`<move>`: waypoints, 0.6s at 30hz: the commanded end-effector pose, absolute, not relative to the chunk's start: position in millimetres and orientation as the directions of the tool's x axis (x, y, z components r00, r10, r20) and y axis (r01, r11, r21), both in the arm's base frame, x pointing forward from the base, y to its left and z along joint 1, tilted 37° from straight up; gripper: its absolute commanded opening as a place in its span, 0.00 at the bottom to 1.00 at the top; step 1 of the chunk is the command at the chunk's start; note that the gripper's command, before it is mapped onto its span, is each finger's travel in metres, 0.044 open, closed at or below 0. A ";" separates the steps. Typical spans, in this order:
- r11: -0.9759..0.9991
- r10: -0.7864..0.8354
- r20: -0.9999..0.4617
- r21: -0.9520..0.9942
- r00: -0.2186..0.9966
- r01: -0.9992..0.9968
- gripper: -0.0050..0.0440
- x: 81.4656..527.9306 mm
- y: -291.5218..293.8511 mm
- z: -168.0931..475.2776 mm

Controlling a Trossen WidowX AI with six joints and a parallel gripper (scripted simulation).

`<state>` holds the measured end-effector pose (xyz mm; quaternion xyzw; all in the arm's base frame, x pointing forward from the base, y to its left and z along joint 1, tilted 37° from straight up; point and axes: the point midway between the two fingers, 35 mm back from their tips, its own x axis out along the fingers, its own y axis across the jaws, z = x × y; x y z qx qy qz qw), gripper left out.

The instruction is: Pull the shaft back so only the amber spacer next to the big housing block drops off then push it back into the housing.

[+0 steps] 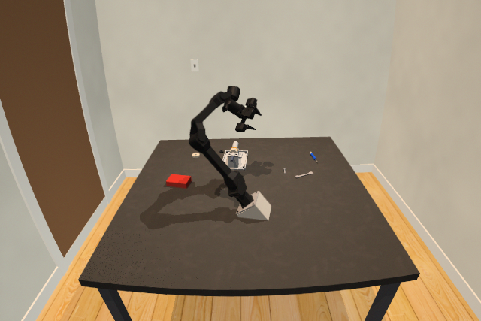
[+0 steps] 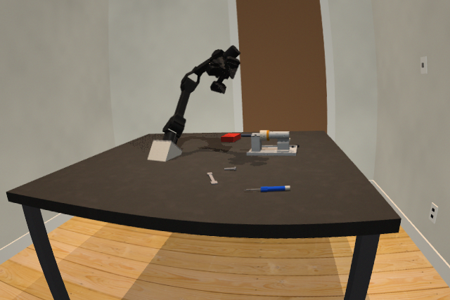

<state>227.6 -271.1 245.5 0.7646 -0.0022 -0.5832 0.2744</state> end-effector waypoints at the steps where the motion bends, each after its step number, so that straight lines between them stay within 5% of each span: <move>1: -0.849 -0.324 -0.891 0.422 0.320 0.317 0.92 227.6 -271.1 245.5; 18: -0.843 -0.317 -0.892 0.420 0.322 0.334 0.97 228.7 -270.1 245.0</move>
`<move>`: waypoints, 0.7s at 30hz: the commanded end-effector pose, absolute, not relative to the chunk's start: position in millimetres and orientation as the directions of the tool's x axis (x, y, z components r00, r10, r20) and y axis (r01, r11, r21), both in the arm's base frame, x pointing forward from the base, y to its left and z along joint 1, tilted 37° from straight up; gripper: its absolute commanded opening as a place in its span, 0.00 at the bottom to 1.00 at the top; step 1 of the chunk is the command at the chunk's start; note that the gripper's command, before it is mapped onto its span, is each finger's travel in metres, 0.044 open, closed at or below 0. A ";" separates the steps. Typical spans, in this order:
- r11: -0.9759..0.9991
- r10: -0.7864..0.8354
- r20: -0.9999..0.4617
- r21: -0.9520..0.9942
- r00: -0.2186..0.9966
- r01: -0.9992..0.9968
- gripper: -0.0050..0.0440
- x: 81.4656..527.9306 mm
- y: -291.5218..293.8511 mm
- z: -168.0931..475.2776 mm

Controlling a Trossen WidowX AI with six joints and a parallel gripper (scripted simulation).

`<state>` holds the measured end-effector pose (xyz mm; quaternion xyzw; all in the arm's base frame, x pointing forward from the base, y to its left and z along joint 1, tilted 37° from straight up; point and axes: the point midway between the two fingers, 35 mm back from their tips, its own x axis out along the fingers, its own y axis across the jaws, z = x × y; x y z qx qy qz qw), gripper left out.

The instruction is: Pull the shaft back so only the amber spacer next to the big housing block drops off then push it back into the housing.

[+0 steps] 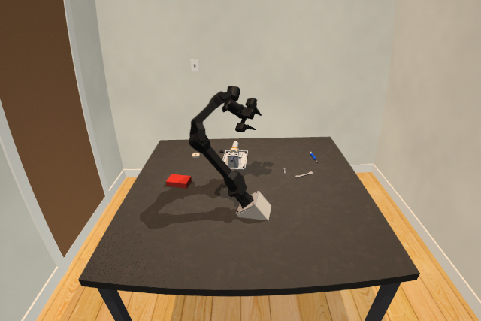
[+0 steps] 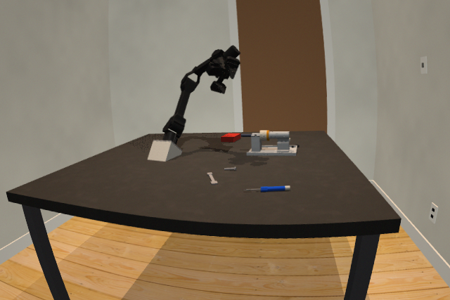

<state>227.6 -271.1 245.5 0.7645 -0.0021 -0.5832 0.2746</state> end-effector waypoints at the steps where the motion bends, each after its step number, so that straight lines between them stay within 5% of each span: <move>1: -0.824 -0.298 -0.897 0.415 0.328 0.387 1.00 232.1 -267.1 243.4; 10: -0.367 -0.034 -0.927 0.359 0.373 0.858 1.00 272.1 -223.5 226.3; 21: 0.241 0.212 -0.906 0.412 0.367 0.878 1.00 302.1 -178.4 216.8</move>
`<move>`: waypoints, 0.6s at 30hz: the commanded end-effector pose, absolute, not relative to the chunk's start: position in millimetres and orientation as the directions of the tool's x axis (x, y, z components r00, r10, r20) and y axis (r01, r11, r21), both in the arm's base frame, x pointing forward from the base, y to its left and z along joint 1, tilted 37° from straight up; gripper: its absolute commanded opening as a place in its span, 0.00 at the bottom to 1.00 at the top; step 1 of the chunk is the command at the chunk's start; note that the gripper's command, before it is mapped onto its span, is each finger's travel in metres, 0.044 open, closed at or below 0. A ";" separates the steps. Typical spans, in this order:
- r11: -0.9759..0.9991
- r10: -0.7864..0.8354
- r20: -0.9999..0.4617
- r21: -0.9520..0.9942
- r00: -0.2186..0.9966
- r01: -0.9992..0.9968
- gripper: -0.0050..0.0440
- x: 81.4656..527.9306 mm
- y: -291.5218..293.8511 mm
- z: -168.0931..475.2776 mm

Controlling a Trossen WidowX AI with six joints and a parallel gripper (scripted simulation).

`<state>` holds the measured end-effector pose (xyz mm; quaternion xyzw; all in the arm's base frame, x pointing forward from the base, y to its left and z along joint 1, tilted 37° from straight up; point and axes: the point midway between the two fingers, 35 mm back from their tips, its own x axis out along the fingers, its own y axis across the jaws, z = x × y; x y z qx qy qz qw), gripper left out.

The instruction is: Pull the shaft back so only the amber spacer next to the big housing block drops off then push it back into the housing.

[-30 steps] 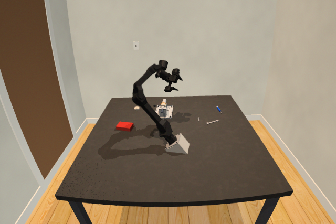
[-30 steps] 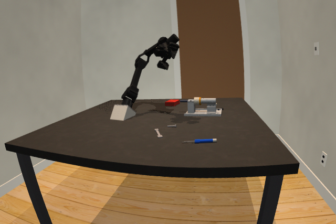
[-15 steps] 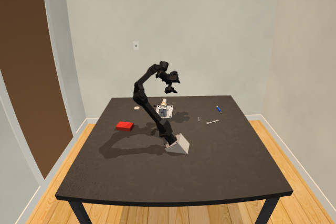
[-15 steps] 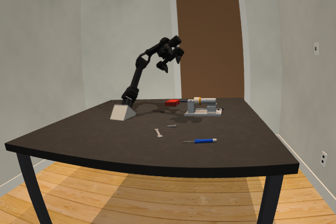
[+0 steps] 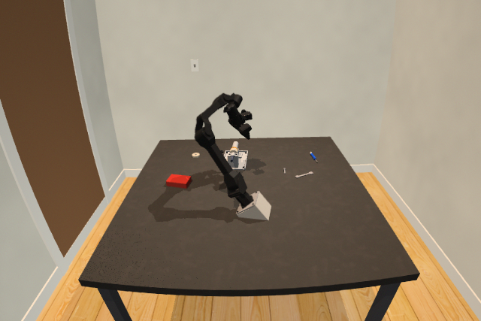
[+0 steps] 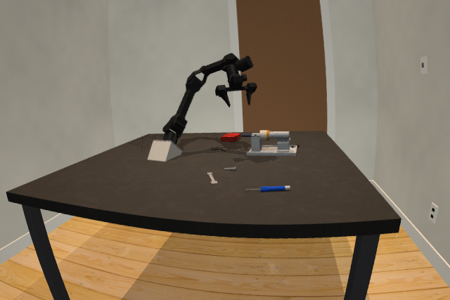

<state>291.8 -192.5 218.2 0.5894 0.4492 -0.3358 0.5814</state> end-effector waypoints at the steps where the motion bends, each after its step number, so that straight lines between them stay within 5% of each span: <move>1: 0.297 0.236 -0.901 0.424 0.364 0.856 1.00 304.7 -173.8 216.2; 10: 0.677 0.439 -0.837 0.547 0.325 0.493 1.00 326.1 -132.0 213.3; 18: 0.777 0.533 -0.792 0.598 0.298 0.200 1.00 335.5 -110.9 213.6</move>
